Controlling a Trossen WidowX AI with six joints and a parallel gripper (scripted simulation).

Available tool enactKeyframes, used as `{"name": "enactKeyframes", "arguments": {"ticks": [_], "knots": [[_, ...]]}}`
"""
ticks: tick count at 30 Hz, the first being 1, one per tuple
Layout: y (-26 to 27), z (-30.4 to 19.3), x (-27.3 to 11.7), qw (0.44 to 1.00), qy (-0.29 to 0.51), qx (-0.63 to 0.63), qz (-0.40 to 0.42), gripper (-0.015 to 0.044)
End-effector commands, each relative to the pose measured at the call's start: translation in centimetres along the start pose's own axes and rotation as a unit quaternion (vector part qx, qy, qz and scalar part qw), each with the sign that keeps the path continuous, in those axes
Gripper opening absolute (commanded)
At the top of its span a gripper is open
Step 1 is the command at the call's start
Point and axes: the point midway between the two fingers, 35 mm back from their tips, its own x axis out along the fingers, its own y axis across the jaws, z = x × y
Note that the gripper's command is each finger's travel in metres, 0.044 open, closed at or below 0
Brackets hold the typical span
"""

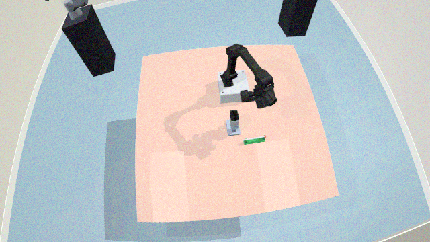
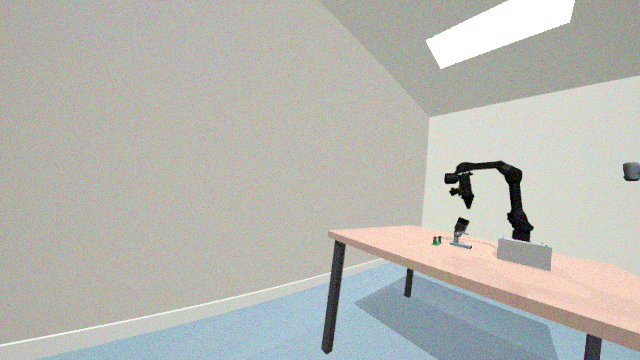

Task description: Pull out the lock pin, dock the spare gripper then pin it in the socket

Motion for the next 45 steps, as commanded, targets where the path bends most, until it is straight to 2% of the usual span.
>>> {"name": "enactKeyframes", "arguments": {"ticks": [1,4,8,14,17,31,41,45], "knots": [[0.2,1.3,0.5,0.998,-0.004,-0.054,-0.011,0.0180],[0.2,4.3,1.5,0.980,-0.015,-0.193,-0.036,0.0180],[0.1,8.2,3.1,0.926,-0.017,-0.370,-0.075,0.0180],[-0.3,13.7,6.0,0.784,0.008,-0.607,-0.133,0.0180],[-0.5,15.8,7.3,0.713,0.027,-0.684,-0.152,0.0180],[-0.5,16.0,7.7,0.708,0.028,-0.689,-0.153,0.0180],[-0.5,17.1,14.4,0.708,0.028,-0.689,-0.153,0.0180],[-0.5,17.2,14.9,0.708,0.028,-0.689,-0.153,0.0180]]}}
